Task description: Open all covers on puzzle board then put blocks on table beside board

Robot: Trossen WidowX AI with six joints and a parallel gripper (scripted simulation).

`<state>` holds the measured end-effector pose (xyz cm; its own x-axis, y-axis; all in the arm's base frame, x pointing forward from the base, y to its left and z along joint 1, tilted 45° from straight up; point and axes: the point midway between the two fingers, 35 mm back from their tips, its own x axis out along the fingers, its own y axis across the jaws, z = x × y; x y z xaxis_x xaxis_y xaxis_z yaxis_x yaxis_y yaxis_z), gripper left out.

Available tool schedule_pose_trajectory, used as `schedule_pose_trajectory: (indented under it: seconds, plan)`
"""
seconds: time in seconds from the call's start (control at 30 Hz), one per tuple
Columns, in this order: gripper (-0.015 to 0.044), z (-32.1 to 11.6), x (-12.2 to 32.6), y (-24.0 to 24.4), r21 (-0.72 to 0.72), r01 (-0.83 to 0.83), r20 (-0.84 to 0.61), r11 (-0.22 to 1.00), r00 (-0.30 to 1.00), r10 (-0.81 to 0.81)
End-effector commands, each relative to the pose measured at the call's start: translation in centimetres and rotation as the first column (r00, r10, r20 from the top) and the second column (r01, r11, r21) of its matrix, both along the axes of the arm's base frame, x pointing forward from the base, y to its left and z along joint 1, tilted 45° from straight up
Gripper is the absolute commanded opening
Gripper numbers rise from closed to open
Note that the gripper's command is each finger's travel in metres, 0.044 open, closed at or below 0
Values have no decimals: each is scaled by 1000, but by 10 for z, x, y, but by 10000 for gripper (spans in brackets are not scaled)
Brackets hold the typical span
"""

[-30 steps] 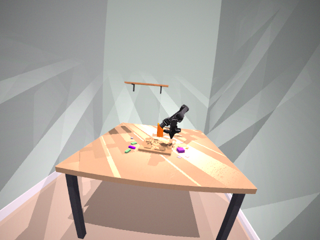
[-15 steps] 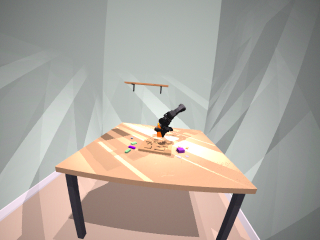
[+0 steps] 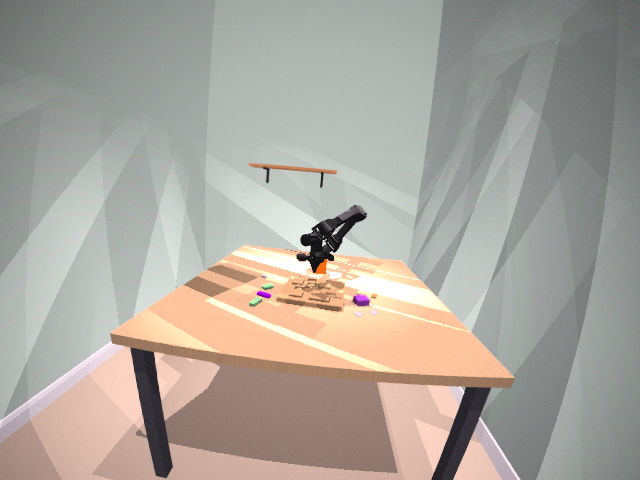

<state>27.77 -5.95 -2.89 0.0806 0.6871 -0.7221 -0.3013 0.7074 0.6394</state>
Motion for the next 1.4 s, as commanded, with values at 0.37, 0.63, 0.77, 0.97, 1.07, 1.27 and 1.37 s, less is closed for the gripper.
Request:
schedule_pose_trajectory:
  seconds: [0.37, 0.63, 0.77, 0.97, 1.07, 1.27, 1.37]
  plan:
    - [0, -37, 3, 35, 5, -5, -3, 1000, 1000, 5]
    - [0, -40, 4, 38, 5, -5, -3, 1000, 1000, 5]
    - [0, -42, 4, 40, 5, -5, -3, 1000, 1000, 5]
    - [0, -45, 5, 44, 5, -5, -3, 1000, 1000, 5]
    - [0, -45, 5, 44, 5, -5, -3, 1000, 1000, 5]
    - [0, -47, 8, 43, 5, -5, -3, 1000, 1000, 5]
    - [0, -49, 11, 41, 5, -5, -3, 1000, 1000, 5]
